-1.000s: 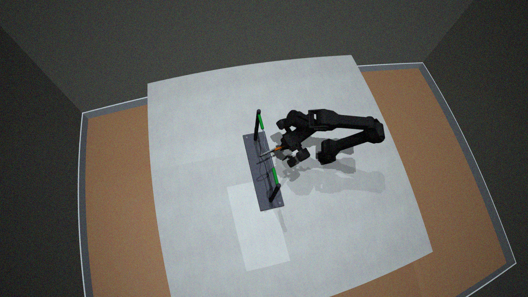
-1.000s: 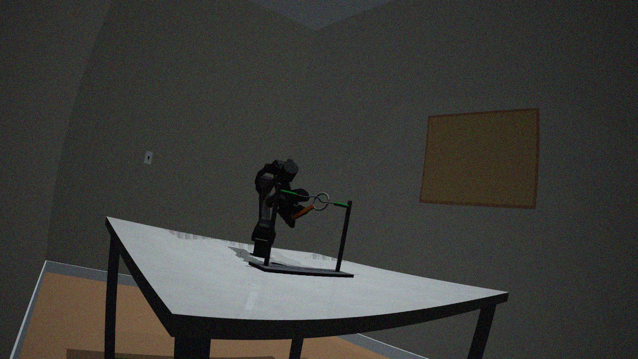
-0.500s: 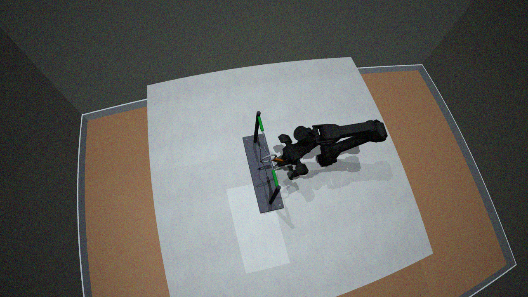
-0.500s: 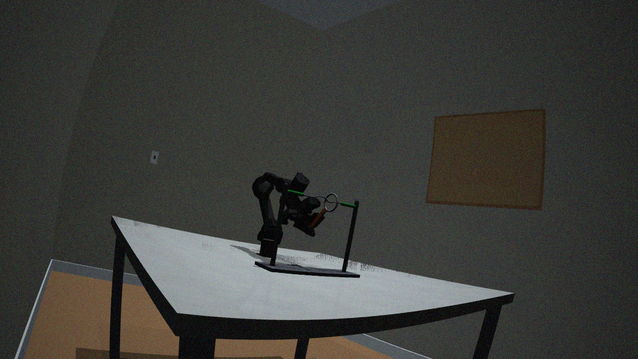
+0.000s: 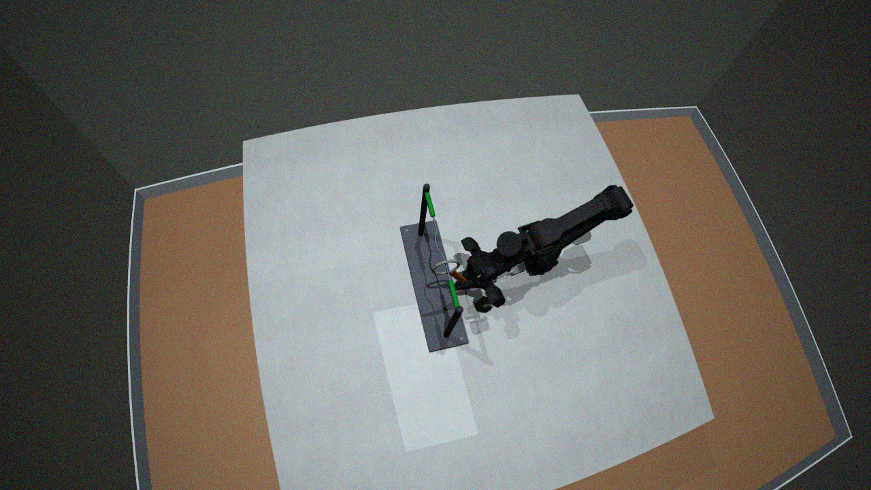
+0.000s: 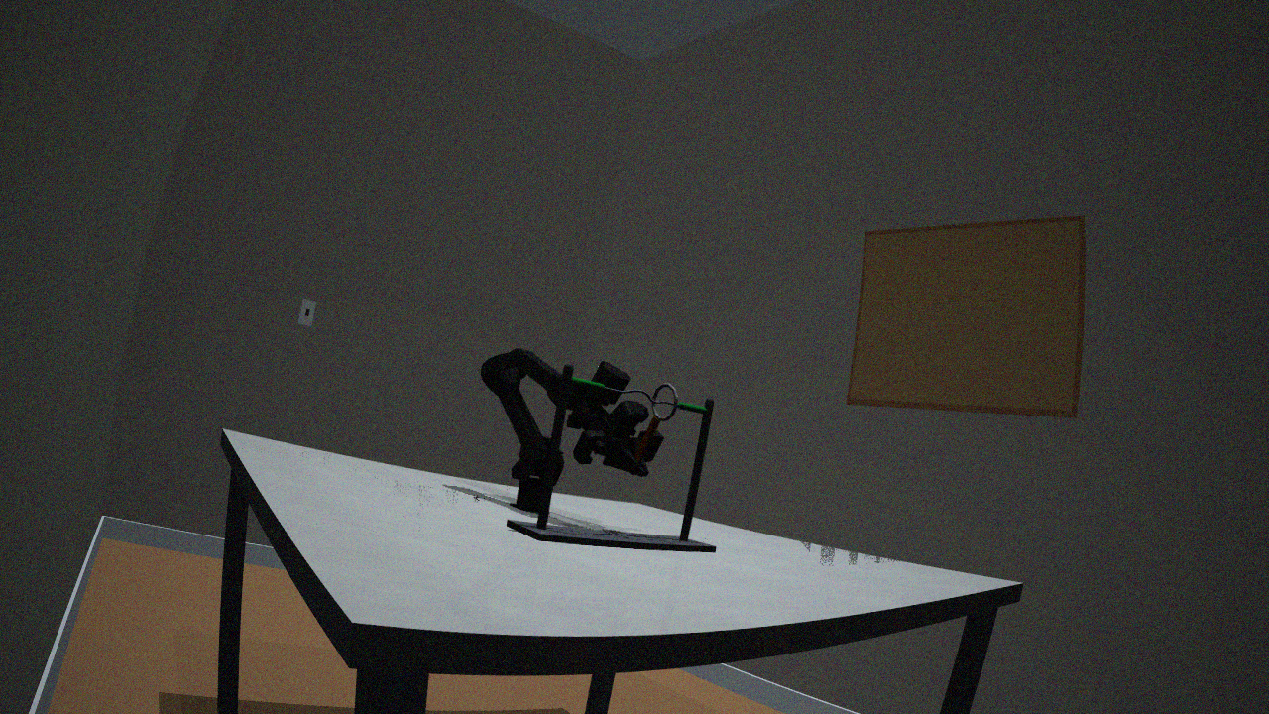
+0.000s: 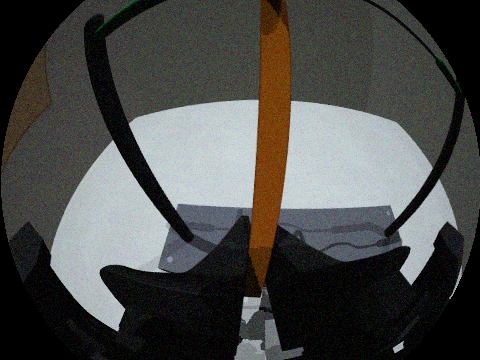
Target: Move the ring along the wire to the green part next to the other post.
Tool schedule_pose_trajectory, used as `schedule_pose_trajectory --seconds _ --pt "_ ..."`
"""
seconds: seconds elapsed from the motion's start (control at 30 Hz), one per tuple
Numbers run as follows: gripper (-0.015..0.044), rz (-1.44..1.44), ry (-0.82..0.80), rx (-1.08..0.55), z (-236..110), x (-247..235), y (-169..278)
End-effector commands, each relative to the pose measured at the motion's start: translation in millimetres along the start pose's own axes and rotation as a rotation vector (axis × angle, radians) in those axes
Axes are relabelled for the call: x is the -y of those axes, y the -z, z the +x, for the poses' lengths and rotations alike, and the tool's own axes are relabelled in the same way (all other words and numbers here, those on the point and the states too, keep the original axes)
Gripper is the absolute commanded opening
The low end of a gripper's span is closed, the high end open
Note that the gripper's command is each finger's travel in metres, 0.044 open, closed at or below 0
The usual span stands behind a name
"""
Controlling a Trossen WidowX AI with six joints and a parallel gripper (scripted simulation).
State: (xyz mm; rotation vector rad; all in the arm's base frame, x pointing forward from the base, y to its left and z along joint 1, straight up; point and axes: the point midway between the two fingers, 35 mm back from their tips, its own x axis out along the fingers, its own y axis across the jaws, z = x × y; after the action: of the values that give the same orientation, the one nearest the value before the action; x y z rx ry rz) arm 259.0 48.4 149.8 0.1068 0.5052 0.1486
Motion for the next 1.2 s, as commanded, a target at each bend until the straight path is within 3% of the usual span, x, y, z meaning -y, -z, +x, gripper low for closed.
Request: schedule_pose_trajectory --seconds 0.0,1.17 --pt "-0.0150 0.008 0.013 0.009 1.2 -3.7 0.5" --pt "-0.0150 -0.062 0.046 0.012 5.8 -29.3 2.2"
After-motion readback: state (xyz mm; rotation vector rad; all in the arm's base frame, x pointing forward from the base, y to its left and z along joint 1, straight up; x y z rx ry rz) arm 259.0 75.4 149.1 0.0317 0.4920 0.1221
